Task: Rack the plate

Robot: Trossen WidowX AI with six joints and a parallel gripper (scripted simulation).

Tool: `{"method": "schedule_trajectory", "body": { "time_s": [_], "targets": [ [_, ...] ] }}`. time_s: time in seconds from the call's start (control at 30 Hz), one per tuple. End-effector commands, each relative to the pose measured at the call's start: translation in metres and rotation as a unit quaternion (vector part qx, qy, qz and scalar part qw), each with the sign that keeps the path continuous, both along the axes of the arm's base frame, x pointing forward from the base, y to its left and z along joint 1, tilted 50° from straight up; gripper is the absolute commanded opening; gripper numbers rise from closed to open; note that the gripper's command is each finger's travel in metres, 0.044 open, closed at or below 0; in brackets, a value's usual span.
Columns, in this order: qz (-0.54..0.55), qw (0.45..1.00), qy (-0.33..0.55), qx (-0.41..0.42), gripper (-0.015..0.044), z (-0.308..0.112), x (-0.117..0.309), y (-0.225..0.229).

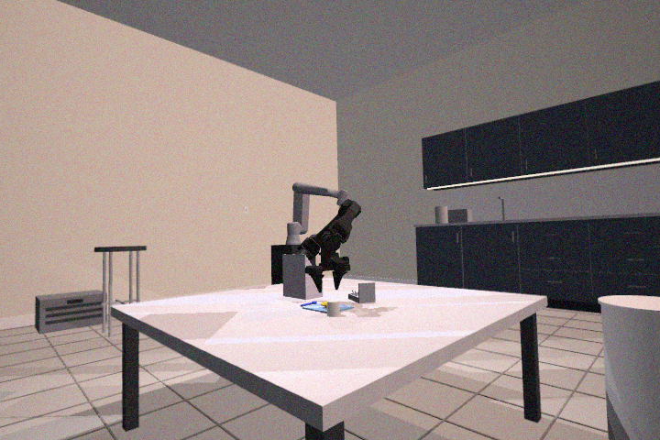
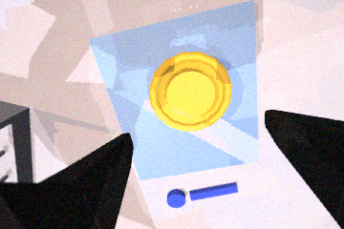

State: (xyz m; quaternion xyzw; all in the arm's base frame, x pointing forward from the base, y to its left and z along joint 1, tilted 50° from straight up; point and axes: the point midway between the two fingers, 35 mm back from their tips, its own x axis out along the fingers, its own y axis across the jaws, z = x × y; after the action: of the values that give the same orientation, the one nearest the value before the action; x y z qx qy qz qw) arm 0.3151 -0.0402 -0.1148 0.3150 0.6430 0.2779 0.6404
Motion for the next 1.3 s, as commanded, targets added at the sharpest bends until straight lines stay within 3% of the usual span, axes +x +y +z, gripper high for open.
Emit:
{"method": "schedule_trajectory", "body": {
  "time_s": [0.0, 1.27],
  "targets": [
    [-0.01, 1.0, -0.008, -0.001, 0.04, 0.0, 0.003, -0.001],
    [-0.01, 1.0, -0.008, 0.0, 0.04, -0.039, 0.007, 0.044]
  ]
}}
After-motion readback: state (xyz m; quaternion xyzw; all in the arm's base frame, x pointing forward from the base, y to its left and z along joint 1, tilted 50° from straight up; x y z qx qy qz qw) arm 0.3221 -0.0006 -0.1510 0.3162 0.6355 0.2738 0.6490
